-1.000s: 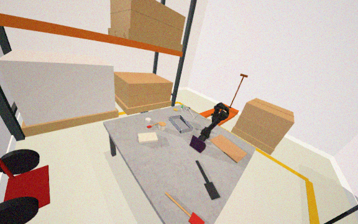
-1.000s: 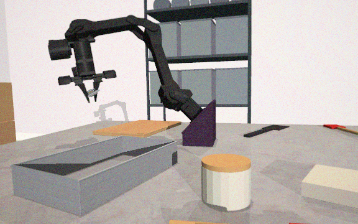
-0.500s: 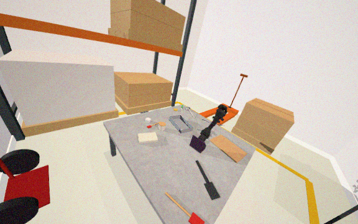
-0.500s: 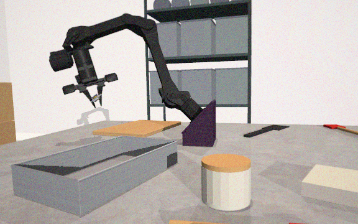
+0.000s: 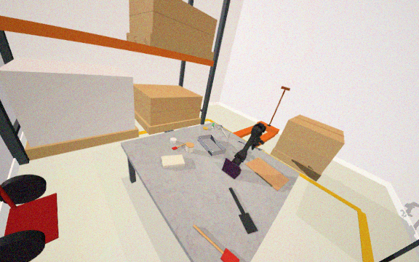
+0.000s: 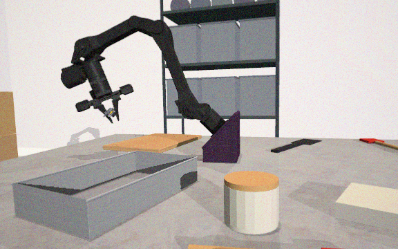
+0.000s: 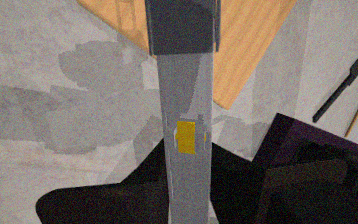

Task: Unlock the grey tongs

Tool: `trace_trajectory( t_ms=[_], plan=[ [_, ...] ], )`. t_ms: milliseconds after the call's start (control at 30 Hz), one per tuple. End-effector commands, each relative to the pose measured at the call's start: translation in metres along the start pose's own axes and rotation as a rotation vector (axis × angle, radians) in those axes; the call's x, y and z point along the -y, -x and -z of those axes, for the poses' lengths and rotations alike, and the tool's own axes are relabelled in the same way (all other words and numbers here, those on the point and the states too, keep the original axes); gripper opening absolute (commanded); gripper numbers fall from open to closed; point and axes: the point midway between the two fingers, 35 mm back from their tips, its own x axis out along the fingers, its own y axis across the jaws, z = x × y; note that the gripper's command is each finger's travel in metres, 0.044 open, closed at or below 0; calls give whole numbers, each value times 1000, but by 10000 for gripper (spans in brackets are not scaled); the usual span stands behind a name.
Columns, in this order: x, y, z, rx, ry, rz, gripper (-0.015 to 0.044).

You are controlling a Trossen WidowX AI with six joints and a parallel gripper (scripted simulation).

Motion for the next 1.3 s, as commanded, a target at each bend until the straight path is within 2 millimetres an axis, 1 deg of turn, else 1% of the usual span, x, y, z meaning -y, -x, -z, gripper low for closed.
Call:
trace_trajectory(
  t_ms=[0, 633, 1267],
  plan=[
    [3, -4, -6, -18, -16, 17, -150],
    [22, -19, -42, -89, -140, 61, -150],
    [49, -26, -80, -146, -291, 37, -150]
  ],
)
